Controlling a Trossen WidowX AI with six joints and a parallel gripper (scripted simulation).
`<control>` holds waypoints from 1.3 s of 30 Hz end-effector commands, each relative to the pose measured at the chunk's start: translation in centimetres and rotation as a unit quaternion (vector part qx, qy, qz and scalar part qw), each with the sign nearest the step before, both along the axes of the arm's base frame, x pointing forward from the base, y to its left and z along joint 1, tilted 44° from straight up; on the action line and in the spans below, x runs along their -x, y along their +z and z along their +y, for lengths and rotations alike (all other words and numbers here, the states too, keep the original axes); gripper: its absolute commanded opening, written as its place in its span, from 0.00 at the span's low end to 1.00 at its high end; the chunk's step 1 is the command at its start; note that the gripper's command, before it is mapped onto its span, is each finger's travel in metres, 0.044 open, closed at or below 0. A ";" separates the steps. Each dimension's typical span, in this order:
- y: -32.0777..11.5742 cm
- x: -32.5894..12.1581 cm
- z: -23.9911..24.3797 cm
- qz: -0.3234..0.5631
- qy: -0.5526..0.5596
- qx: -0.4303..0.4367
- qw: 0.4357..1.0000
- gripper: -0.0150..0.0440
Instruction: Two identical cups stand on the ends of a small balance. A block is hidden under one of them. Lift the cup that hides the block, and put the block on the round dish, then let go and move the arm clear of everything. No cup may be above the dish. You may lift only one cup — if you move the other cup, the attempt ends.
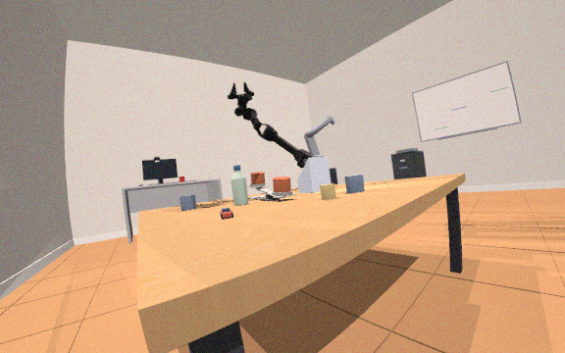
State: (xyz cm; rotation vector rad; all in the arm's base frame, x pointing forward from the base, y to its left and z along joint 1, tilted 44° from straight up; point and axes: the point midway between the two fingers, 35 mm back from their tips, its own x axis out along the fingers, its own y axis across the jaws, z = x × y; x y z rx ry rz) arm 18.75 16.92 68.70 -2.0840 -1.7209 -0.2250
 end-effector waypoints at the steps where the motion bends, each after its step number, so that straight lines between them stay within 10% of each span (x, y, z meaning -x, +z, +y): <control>1: 0.0 0.2 0.1 -0.002 0.002 -0.001 1.000 0.98; 19: 3.1 15.0 0.6 -0.126 0.202 -0.084 0.968 1.00; 39: 3.8 29.7 -11.8 -0.253 0.414 -0.237 0.842 1.00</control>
